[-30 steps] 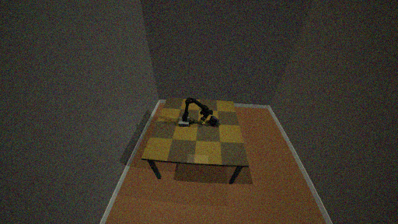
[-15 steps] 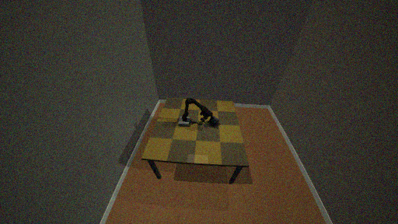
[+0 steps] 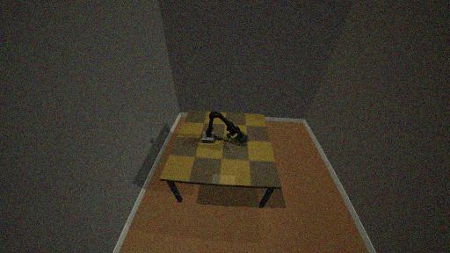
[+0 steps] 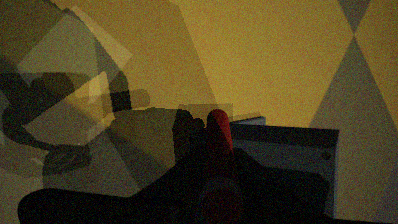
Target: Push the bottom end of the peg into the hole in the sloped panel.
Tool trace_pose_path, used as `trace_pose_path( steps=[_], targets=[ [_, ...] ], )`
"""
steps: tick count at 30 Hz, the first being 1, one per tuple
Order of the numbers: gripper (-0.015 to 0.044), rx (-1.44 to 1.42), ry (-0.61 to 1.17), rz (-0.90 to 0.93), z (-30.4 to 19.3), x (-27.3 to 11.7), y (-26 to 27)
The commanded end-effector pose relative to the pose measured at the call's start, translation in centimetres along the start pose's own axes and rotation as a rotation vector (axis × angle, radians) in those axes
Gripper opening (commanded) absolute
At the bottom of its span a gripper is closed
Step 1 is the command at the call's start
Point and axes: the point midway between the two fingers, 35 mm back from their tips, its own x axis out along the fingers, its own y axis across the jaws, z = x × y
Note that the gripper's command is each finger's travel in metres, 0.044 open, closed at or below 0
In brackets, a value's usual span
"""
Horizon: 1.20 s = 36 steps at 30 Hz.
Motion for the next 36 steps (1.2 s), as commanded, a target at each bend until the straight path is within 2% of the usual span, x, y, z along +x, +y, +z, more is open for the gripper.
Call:
trace_pose_path(
  steps=[1, 36],
  targets=[
    [0.0, 0.04, -0.007, -0.025, -0.2, -0.1, 0.4],
    [0.0, 0.269, -0.011, -0.234, -3.0, -2.3, 1.9]
  ],
)
